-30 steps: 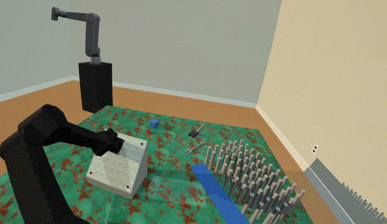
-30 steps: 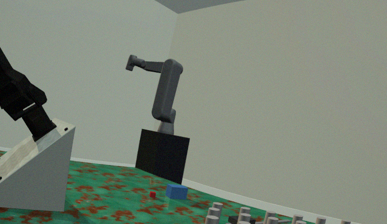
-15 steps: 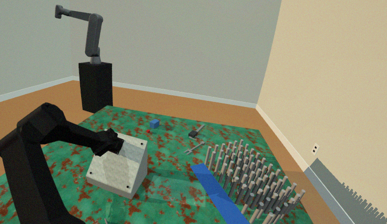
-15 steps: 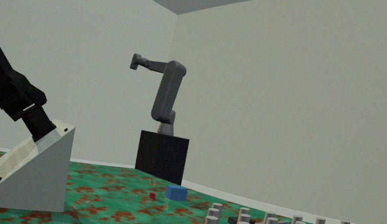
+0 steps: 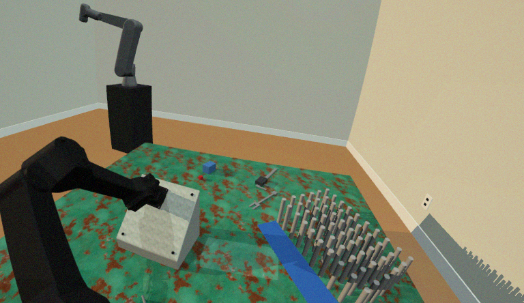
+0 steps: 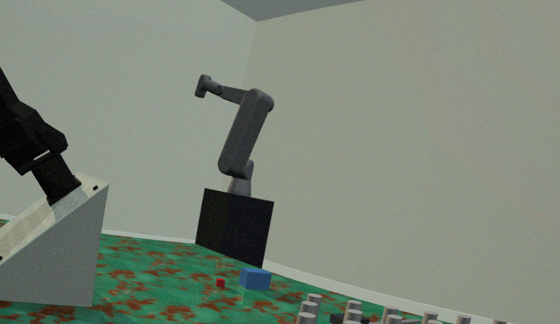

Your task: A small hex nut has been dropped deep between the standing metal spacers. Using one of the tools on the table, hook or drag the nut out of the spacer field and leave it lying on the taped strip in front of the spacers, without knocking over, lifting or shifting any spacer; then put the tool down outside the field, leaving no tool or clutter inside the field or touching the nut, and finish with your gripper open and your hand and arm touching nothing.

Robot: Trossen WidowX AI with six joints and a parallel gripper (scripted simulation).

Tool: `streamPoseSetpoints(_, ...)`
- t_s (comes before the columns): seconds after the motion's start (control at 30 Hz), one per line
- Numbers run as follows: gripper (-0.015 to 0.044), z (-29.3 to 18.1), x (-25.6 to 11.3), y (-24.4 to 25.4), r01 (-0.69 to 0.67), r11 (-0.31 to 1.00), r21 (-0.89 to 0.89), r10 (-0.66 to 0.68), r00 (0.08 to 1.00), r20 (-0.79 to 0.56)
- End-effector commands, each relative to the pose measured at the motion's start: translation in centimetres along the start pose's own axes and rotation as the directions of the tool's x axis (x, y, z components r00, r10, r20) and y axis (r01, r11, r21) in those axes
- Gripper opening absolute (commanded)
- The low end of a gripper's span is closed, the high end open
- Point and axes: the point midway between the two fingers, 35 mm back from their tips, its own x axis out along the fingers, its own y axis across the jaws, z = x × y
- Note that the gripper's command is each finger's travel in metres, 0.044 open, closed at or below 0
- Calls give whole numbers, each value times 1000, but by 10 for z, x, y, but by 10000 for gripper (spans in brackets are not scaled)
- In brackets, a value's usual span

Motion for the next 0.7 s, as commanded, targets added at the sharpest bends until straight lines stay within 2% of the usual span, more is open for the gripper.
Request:
streamPoseSetpoints(0.0,440,-2,-6,-3,13,646,764,37,998,-48)
streamPoseSetpoints(0.2,440,-1,-7,-3,45,267,963,48,997,-60)
streamPoseSetpoints(0.37,440,-1,-8,-3,71,-66,995,56,996,-68)
streamPoseSetpoints(0.67,440,-1,-8,-3,73,-93,993,57,996,-68)
